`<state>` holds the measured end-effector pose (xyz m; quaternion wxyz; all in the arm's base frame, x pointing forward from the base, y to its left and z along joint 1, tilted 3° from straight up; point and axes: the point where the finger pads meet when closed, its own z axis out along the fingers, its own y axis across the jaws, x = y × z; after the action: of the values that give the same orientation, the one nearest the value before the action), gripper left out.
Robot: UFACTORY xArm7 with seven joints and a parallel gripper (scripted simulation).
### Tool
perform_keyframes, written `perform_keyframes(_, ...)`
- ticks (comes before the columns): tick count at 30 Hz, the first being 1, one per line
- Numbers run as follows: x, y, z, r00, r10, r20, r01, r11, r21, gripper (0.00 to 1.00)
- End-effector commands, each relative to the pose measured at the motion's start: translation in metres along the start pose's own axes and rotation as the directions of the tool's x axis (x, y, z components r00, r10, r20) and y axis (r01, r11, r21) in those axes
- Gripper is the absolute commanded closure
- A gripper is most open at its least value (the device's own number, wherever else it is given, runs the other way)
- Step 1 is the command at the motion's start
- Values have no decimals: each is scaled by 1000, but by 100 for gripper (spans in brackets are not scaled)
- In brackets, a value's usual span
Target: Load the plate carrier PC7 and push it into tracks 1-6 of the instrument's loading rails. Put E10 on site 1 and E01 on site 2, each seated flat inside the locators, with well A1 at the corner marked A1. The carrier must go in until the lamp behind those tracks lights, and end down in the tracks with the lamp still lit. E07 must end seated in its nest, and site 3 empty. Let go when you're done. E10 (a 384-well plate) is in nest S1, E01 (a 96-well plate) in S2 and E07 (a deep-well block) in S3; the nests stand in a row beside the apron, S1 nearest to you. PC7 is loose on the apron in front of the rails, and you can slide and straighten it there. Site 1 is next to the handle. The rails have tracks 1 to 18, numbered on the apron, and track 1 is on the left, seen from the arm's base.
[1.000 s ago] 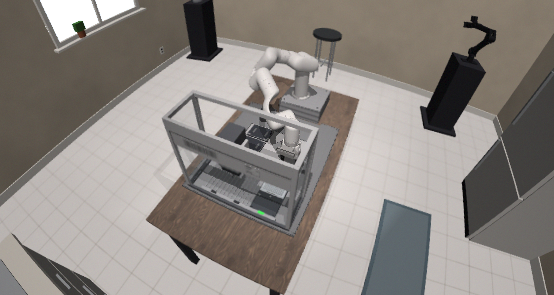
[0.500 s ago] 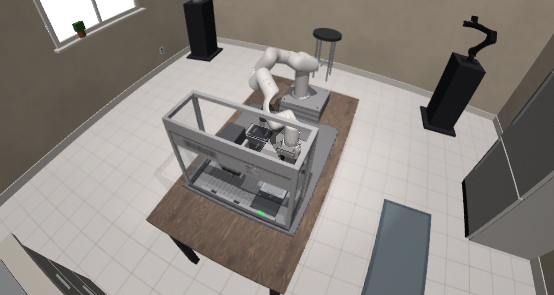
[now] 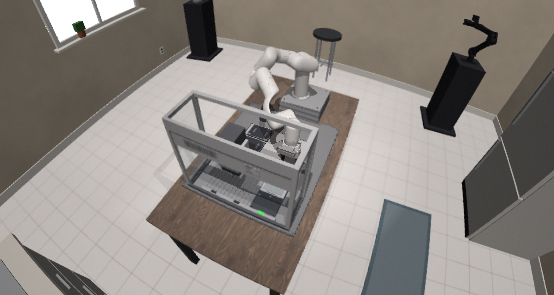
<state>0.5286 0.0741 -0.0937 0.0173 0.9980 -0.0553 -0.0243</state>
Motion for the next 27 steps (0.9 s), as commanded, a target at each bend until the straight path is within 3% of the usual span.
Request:
perform_keyframes(1, -1, -1, -2, 1000, 0, -4, 0, 1000, 1, 18)
perform_keyframes(10, -1, -1, -3, 1000, 0, -4, 0, 1000, 1, 18)
perform_keyframes(27, -1, -1, -28, 1000, 0, -4, 0, 1000, 1, 18)
